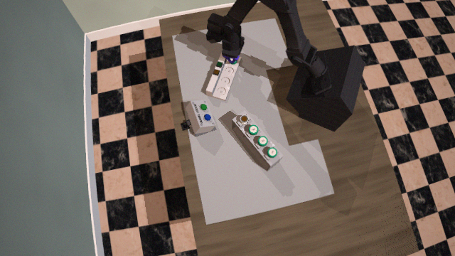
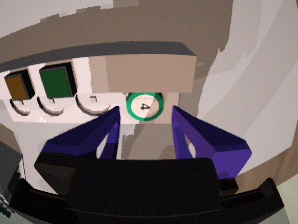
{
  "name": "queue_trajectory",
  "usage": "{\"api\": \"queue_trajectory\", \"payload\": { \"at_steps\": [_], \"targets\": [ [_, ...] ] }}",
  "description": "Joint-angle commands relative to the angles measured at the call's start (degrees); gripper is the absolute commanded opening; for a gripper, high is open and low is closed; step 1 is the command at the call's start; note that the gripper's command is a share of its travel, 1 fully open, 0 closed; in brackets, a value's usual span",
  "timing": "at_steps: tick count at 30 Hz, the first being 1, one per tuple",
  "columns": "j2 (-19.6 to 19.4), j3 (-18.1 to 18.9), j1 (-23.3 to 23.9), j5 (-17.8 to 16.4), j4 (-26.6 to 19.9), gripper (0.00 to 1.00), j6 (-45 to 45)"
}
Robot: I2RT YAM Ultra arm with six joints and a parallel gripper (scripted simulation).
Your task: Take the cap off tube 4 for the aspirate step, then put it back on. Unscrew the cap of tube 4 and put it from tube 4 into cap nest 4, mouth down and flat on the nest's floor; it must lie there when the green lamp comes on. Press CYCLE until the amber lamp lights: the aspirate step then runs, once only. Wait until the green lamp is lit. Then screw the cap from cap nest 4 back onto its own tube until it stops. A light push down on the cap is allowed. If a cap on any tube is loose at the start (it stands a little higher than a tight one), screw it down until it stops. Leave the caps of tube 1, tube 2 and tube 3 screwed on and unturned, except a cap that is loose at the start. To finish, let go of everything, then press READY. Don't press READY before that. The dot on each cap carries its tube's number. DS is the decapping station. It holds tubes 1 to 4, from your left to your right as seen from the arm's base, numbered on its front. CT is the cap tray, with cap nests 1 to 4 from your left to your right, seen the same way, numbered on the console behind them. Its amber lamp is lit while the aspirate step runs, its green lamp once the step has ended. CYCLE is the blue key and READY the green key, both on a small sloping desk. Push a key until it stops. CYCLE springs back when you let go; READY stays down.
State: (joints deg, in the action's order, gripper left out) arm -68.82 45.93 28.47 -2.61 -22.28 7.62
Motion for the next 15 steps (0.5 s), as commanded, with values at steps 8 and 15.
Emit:
{"api": "queue_trajectory", "payload": {
  "at_steps": [8,15],
  "targets": [
    [8.3,3.23,0.48,-0.49,-10.6,0.47,0.47],
    [13.58,6.54,1.13,-0.94,-19.2,0.47,0.92]
  ]
}}
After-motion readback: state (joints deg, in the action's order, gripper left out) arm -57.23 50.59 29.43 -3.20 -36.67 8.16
